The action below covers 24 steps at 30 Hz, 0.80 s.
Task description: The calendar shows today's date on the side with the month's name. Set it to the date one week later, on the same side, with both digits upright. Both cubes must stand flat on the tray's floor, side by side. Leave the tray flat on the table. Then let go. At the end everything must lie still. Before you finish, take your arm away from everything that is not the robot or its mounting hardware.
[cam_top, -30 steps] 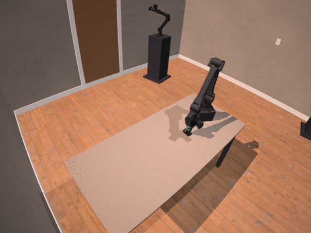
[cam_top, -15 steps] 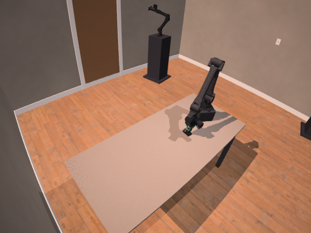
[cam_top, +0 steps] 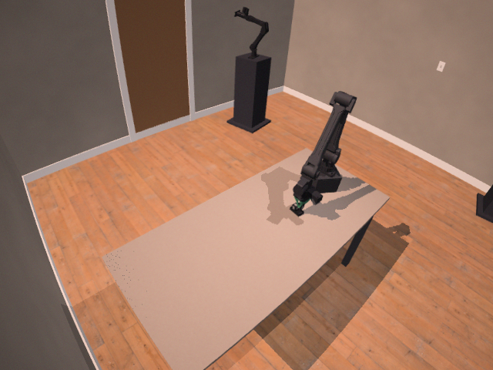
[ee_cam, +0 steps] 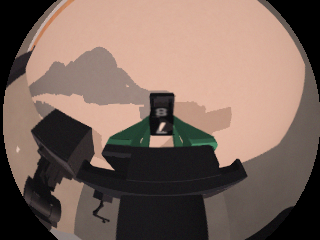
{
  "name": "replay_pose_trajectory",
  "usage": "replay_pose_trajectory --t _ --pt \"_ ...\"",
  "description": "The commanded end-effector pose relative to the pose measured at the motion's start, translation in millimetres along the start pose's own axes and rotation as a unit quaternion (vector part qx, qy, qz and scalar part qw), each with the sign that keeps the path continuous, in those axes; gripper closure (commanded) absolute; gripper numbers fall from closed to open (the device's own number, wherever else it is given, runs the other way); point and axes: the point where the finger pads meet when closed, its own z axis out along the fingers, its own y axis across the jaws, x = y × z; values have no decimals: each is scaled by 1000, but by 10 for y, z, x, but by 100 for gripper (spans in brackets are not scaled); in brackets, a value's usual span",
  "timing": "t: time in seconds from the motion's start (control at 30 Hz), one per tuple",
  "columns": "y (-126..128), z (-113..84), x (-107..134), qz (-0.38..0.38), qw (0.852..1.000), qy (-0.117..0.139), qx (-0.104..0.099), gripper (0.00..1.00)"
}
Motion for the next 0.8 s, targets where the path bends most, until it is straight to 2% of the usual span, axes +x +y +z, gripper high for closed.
replay_pose_trajectory --t 0.0,0.77 --pt "-214 -108 -93 0 1000 -8 24 75" --pt "-233 -92 -97 0 1000 -7 21 75"
